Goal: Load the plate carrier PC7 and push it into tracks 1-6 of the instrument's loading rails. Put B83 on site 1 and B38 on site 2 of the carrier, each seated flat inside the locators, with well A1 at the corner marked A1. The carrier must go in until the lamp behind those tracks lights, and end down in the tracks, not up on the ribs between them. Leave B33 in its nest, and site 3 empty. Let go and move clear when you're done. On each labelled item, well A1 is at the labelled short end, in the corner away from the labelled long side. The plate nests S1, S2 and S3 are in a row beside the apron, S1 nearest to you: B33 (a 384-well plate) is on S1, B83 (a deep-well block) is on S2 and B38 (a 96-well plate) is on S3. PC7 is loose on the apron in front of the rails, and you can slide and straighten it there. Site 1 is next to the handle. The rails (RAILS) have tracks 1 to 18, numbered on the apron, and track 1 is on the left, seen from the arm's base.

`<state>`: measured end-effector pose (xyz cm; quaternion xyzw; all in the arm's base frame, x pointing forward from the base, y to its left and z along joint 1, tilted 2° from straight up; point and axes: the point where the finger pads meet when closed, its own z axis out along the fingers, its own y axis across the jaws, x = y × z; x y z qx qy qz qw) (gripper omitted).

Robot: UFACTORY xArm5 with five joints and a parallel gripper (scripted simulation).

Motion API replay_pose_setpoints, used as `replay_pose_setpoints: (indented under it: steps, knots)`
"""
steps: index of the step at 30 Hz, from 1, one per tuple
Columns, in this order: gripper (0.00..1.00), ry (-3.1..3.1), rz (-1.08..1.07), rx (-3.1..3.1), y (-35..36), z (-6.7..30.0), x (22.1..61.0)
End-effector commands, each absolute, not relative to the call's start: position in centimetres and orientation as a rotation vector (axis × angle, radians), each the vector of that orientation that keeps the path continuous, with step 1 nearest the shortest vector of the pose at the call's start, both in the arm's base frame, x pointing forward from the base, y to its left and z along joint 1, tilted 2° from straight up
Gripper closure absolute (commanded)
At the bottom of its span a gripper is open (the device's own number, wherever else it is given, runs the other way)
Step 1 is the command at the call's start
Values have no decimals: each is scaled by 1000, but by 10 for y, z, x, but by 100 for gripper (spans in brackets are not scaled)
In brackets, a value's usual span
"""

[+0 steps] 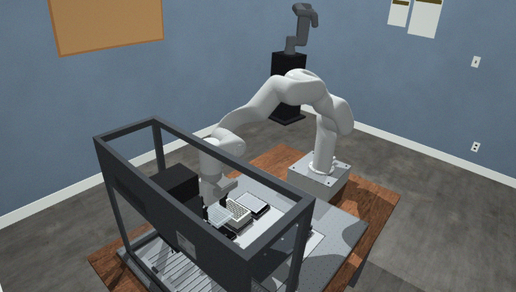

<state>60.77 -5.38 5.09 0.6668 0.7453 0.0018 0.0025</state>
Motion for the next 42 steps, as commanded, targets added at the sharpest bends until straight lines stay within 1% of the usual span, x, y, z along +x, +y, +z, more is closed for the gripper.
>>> replay_pose_setpoints:
  steps: [1,6,15,42]
  knots:
    - [100,2323,-23,2078,-54,60,609]
    - [100,2323,-23,2078,-54,68,609]
    - [100,2323,-23,2078,-54,68,609]
    - [100,2290,-22,2115,48,64,546]
